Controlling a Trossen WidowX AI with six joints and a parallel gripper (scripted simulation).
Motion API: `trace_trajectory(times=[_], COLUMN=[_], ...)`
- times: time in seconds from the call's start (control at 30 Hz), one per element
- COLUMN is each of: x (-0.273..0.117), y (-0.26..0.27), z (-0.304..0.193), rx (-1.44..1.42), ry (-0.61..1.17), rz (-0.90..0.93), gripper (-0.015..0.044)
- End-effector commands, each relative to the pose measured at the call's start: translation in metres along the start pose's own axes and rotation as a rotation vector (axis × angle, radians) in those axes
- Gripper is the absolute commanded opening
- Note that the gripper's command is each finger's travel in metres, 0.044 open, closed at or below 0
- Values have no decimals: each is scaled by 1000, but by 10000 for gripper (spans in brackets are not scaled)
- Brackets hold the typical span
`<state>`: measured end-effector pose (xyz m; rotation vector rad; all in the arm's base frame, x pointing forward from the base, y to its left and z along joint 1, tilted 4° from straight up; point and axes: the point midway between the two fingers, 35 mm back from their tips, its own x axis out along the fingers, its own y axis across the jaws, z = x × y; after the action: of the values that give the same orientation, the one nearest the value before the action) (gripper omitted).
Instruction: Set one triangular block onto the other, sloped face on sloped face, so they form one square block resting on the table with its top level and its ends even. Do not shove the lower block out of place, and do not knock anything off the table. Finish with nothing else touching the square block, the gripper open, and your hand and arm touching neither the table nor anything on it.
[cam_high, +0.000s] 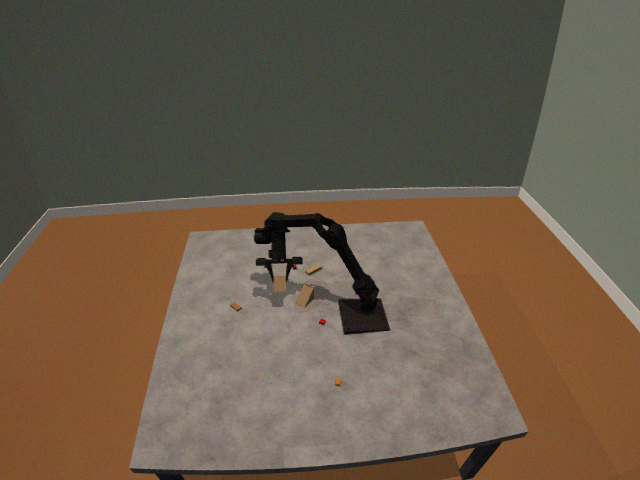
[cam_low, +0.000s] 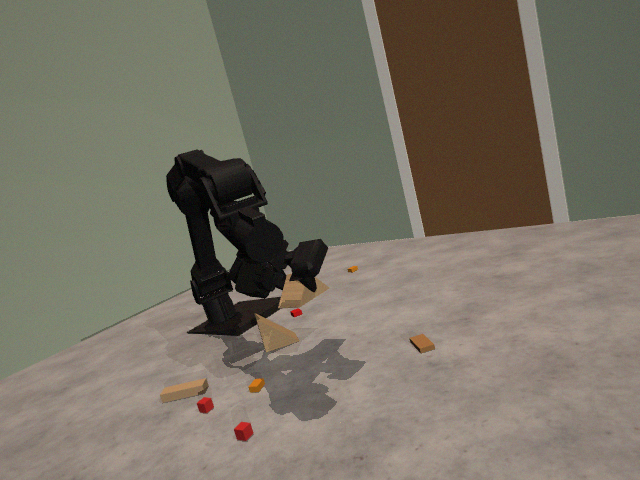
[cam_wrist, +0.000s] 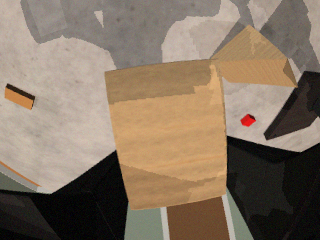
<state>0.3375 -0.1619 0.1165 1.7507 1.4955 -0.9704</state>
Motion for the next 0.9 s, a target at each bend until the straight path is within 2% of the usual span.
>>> trace_trajectory(times=[0.0,0.43,0.87], x=[1,11,11], y=[0,-2,2], z=[0,-6,-14], rx=[16,322,614], ry=[-13,-301,-607], rz=[-8,-77,24], gripper=[0,0,0])
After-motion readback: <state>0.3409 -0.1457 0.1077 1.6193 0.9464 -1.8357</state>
